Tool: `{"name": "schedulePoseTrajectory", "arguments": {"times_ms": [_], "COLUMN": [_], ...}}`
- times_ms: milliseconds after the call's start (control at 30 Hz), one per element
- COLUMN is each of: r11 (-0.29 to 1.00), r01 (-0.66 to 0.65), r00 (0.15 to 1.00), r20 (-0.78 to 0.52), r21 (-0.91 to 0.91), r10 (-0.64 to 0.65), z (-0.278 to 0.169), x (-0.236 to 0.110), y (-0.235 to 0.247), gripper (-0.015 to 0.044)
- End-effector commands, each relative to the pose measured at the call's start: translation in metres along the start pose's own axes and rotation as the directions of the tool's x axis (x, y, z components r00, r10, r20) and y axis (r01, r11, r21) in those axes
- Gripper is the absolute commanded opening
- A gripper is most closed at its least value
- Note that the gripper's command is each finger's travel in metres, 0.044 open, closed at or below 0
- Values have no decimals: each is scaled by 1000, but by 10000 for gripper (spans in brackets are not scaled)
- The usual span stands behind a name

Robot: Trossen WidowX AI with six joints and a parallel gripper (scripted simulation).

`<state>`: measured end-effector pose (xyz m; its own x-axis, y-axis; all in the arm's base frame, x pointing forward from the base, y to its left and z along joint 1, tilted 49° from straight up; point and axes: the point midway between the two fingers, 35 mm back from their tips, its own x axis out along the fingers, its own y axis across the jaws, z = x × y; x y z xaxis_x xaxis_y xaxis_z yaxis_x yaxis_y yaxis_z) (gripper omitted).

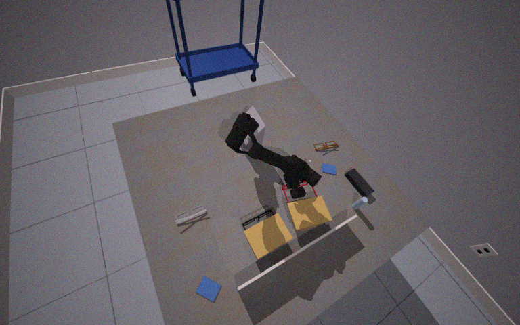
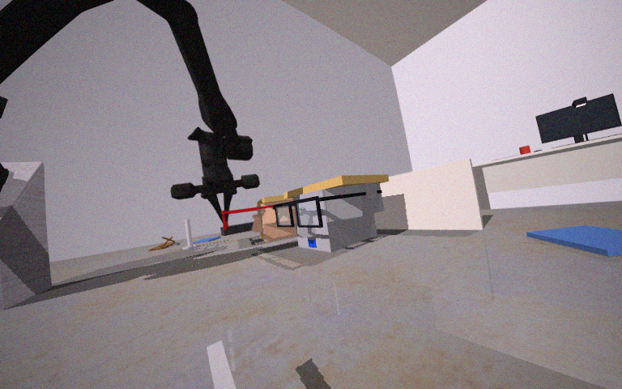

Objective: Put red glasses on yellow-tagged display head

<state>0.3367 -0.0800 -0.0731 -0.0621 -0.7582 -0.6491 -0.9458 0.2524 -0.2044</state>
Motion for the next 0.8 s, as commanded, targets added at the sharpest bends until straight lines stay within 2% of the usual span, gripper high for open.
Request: {"name": "schedulePoseTrajectory", "arguments": {"times_ms": [0,767], "r11": [1000,1000], "r01": [5,6], "r00": [1000,1000], "r20": [-1,-1], "r21": [-1,0], "r10": [-5,-6], "z": [0,-1], "x": [0,2], "y": [-8,-41], "gripper": [0,0]}}
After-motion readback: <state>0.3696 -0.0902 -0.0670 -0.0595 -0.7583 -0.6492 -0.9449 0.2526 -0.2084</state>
